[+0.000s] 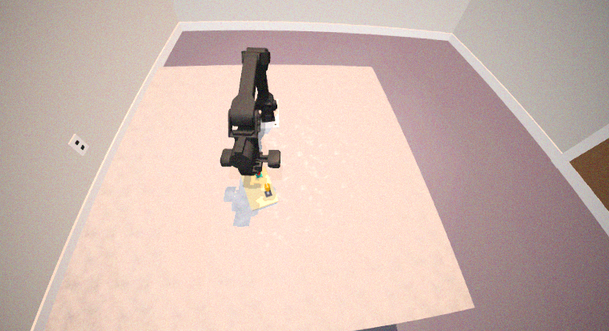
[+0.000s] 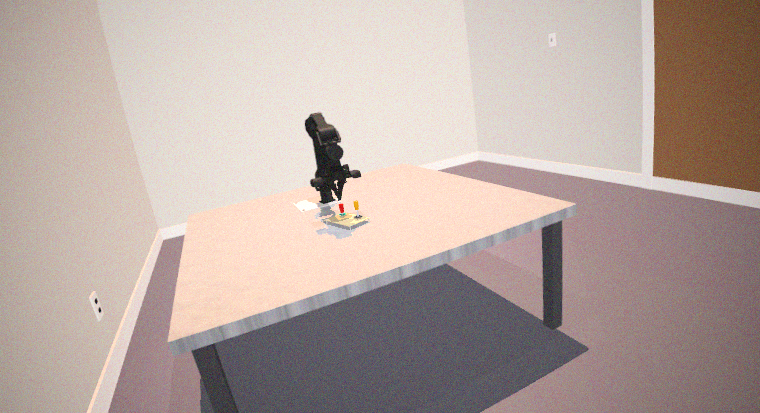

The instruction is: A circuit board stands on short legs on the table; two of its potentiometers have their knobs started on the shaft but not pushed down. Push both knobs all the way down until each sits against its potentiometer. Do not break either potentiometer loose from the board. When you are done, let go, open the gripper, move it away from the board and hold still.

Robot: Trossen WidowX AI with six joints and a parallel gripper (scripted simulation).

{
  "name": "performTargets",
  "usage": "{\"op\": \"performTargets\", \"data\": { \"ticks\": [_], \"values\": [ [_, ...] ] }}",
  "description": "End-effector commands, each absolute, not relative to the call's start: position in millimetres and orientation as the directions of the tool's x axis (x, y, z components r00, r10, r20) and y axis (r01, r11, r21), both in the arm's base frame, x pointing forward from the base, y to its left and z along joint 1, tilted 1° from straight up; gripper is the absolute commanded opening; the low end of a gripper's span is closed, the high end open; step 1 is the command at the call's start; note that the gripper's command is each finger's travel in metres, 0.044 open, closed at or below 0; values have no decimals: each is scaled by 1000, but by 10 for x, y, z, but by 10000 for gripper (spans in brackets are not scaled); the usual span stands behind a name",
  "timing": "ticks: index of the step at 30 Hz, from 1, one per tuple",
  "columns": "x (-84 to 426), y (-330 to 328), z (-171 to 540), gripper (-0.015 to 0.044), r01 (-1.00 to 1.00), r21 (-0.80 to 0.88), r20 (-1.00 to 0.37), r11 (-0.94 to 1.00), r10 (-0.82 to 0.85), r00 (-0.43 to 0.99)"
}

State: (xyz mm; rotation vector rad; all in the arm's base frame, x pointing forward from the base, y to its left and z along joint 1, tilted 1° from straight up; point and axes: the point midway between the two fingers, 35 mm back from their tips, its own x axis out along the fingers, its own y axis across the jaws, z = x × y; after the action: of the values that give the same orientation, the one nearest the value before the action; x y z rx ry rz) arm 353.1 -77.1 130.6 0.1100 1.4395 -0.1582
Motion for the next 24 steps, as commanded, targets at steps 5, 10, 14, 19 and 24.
{"op": "performTargets", "data": {
  "ticks": [5,10,14,19,24],
  "values": [
    [3605,-729,1340,0,437,19,-993,899,-34,113],
    [3644,-706,1364,0,585,37,-994,810,-32,108],
    [3675,-688,1383,0,691,50,-994,721,-31,104],
    [3712,-664,1406,0,804,62,-995,591,-29,98],
    [3749,-639,1427,0,894,71,-995,442,-28,93]
  ]
}}
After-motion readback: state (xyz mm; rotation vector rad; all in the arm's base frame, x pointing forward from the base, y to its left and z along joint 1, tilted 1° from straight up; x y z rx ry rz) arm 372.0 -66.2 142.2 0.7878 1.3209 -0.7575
